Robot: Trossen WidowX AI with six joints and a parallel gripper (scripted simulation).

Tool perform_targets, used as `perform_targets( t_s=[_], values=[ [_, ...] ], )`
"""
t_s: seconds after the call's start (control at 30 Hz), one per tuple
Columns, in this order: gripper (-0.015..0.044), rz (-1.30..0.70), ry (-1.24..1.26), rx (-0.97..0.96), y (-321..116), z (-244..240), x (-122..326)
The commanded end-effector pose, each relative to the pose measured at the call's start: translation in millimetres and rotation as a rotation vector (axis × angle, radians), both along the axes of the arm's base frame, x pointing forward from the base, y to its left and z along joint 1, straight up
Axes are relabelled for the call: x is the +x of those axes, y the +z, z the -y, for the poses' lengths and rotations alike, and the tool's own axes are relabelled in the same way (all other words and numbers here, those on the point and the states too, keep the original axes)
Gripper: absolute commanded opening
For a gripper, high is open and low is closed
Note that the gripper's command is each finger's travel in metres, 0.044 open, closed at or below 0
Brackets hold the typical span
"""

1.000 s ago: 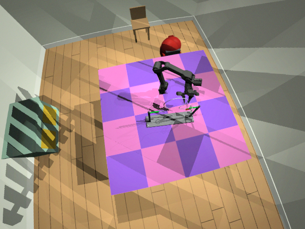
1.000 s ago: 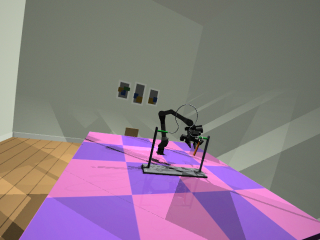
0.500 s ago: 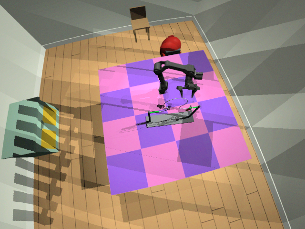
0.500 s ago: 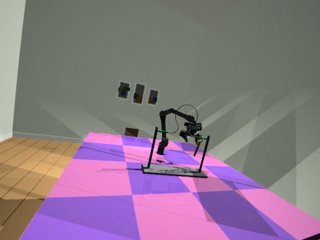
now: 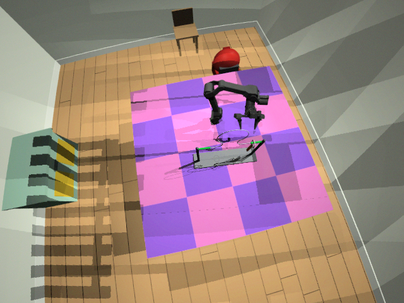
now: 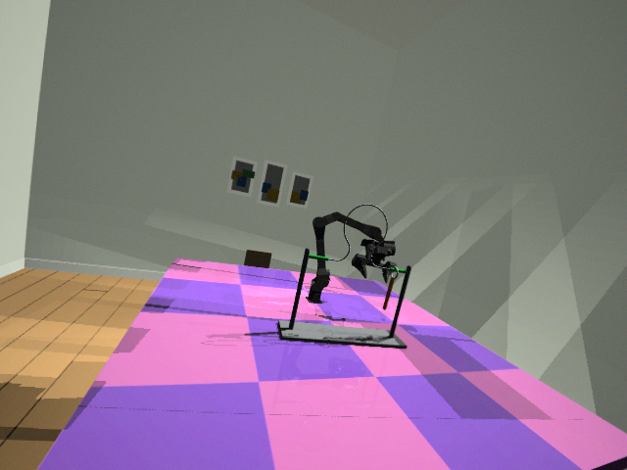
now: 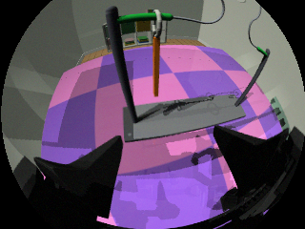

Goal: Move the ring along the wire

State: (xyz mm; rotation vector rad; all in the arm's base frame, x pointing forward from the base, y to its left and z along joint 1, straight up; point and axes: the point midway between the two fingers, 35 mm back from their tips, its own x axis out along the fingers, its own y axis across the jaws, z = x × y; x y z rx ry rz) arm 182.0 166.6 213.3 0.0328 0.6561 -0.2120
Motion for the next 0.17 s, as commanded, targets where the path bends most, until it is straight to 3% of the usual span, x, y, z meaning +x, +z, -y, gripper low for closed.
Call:
perform_targets(
  t_s=[0.0,0.13],
  values=[
    [0.0440,0.002,-0.002,-0.001,0.3,0.2,0.1],
    [0.0440,0.002,-0.002,-0.001,0.3,0.2,0.1]
  ],
)
